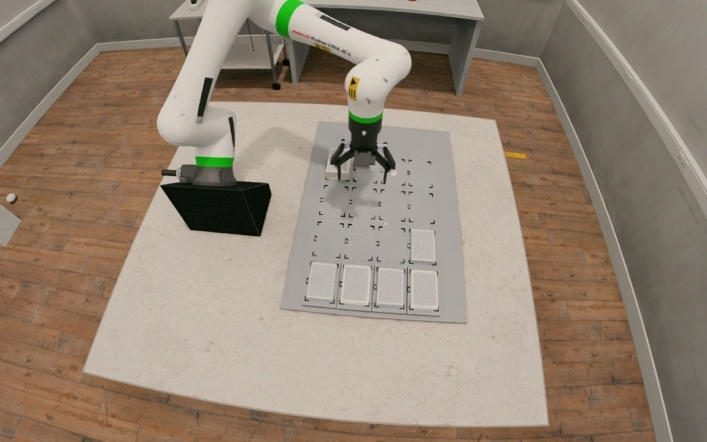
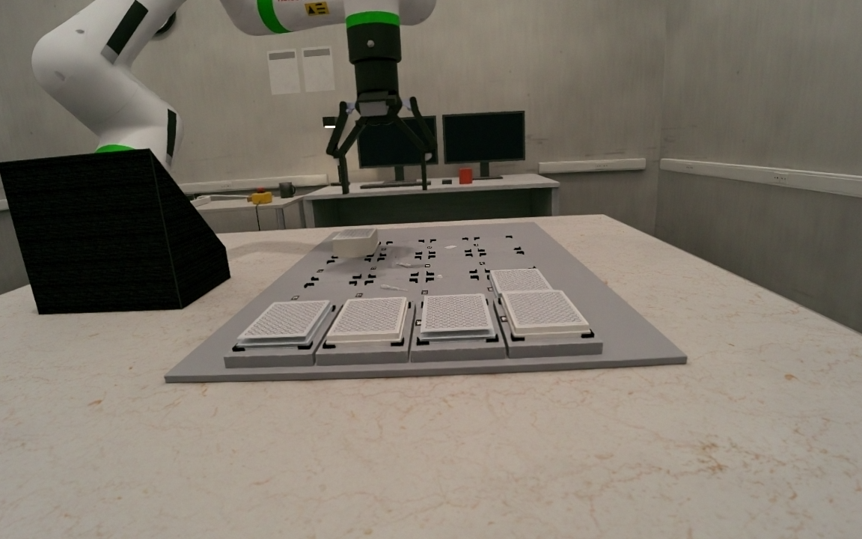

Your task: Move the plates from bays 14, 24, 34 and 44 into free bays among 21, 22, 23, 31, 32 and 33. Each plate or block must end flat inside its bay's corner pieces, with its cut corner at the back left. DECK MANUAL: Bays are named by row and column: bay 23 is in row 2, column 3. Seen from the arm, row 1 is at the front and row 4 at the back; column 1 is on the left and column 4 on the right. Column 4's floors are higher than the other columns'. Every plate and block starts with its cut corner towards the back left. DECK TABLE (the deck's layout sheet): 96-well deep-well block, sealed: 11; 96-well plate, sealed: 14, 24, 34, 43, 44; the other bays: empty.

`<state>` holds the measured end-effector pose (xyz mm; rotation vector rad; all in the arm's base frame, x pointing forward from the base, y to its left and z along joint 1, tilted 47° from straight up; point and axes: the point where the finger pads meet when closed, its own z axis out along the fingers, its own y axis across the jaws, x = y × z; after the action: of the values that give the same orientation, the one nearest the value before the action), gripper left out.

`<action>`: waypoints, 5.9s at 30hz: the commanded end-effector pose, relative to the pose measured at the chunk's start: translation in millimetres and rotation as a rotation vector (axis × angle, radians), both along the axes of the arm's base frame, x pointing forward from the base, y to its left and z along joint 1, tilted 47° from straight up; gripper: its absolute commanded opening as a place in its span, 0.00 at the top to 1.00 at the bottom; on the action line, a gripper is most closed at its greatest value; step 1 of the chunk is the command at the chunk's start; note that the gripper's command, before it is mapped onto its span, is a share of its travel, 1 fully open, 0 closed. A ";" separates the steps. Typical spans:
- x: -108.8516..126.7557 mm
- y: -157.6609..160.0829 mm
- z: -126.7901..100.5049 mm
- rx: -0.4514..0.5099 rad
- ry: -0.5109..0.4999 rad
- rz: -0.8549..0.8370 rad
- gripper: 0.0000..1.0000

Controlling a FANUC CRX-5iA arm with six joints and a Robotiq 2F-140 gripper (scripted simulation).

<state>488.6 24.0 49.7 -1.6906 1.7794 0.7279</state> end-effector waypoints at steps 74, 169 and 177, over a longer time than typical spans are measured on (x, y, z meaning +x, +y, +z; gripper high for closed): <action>-104.7 71.7 102.7 -0.001 -0.001 -0.001 0.00; -114.8 -121.1 -89.1 -0.002 -0.001 -0.001 0.00; -115.6 -138.1 -106.0 -0.002 -0.001 -0.001 0.00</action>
<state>373.0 -104.9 -48.3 -1.6904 1.7802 0.7267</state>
